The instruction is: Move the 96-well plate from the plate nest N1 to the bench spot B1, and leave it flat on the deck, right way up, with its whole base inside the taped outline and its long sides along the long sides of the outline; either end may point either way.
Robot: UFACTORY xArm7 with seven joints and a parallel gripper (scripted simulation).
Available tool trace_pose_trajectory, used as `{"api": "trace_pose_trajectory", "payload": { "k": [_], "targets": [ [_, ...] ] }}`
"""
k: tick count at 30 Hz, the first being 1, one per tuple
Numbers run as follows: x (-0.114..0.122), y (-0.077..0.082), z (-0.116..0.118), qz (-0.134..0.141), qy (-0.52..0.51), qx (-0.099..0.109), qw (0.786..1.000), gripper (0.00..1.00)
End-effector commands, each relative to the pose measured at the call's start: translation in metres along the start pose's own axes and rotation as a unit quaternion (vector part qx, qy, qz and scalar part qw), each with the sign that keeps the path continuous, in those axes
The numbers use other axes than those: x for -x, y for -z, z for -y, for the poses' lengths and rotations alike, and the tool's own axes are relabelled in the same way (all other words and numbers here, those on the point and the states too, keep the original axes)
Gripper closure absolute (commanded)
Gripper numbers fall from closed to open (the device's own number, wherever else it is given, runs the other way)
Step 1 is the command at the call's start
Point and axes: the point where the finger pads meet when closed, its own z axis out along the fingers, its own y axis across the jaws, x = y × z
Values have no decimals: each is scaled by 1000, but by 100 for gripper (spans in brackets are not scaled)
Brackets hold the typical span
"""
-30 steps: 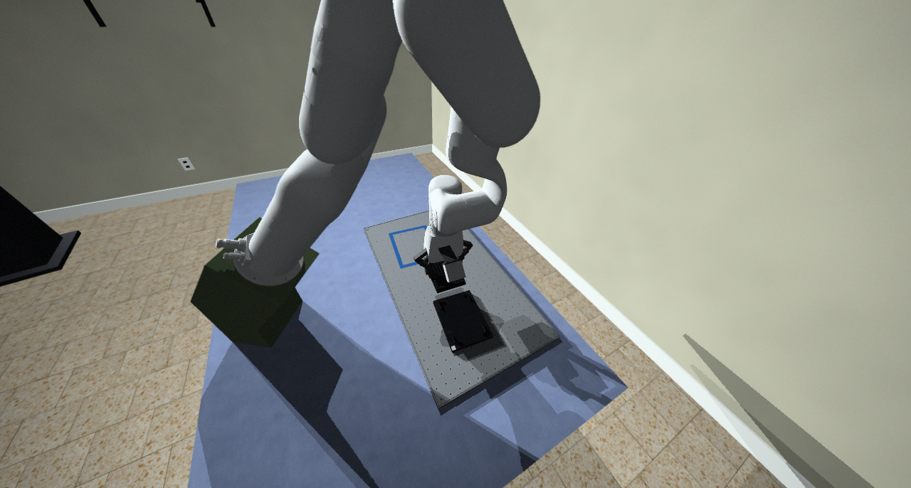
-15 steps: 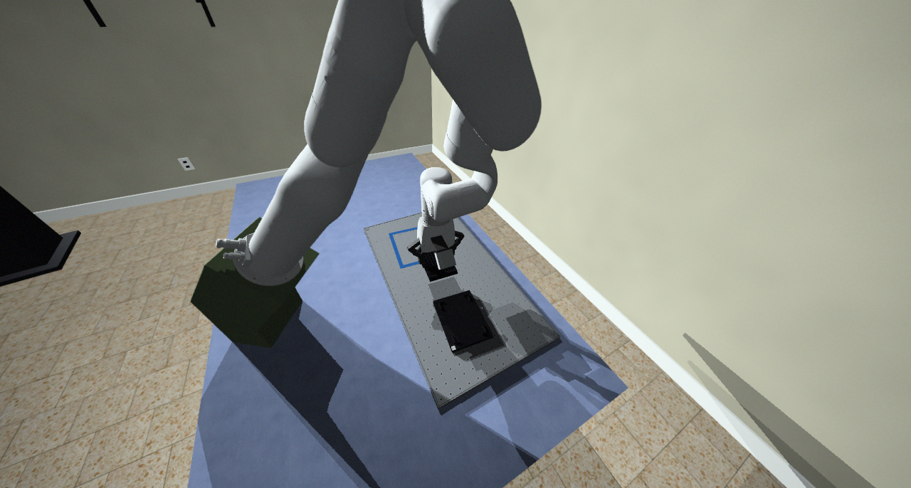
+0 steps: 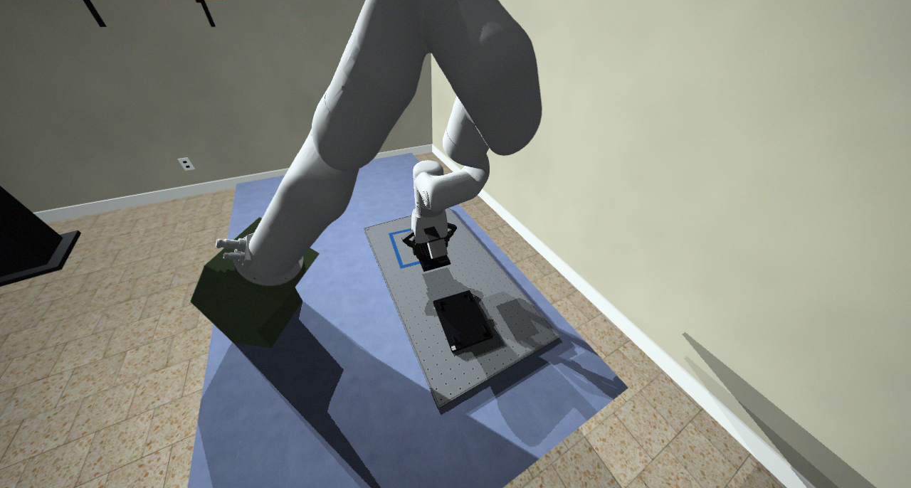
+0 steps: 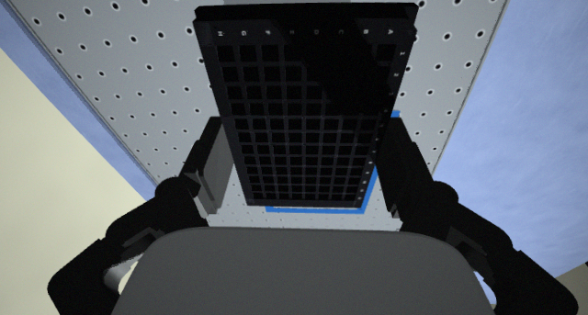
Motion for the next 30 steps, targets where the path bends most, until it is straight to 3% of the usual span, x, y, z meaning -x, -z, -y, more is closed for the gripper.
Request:
{"api": "trace_pose_trajectory", "payload": {
  "k": [1,30],
  "targets": [
    [14,-1,0,-1,0,-1,1000,100],
    [101,-4,-11,0,0,-1,1000,100]
  ]
}}
